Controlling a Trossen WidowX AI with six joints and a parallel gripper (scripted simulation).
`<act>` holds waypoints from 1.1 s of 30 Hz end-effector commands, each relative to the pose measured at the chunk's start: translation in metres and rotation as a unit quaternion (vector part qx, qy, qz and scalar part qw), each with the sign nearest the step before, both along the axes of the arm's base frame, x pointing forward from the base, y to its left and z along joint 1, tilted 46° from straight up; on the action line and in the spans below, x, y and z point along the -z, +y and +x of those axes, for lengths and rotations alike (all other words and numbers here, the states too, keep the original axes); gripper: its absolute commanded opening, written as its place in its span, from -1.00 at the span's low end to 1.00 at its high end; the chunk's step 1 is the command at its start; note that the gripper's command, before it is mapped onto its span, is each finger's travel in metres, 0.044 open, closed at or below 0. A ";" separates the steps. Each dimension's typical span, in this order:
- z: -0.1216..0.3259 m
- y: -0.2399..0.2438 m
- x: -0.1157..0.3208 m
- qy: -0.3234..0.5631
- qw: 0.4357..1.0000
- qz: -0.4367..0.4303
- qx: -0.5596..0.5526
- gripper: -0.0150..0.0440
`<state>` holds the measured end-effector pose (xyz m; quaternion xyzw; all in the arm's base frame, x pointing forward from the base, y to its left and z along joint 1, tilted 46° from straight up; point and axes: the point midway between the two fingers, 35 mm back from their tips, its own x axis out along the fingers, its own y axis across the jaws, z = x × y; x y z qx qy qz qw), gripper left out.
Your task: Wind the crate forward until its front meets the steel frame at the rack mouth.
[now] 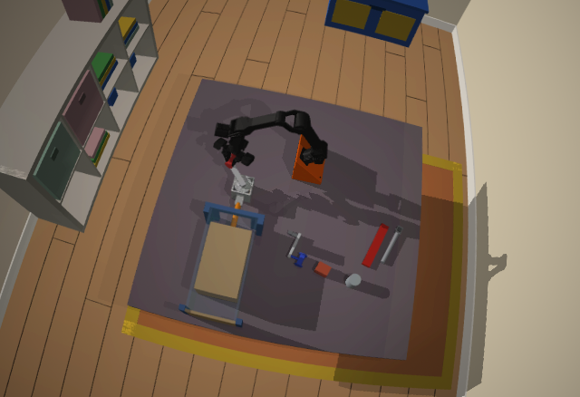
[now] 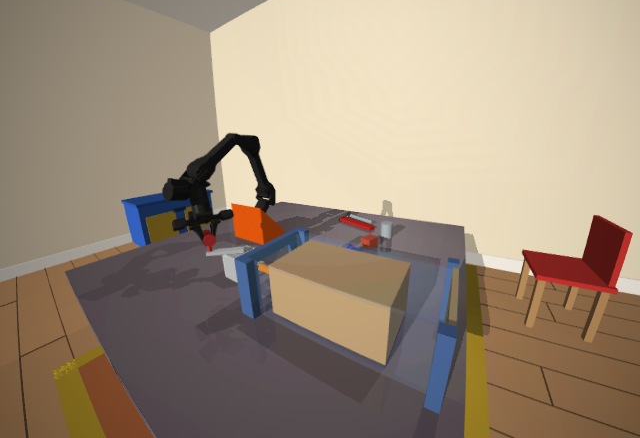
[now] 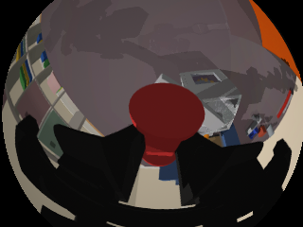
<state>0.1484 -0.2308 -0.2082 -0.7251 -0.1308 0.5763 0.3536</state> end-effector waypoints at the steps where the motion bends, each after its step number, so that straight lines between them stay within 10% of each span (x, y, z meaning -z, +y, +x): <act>1: 0.012 -0.005 0.005 -0.009 1.000 -0.007 -0.001 -0.49; 33: 0.054 -0.012 0.017 -0.012 1.000 -0.007 -0.001 -0.49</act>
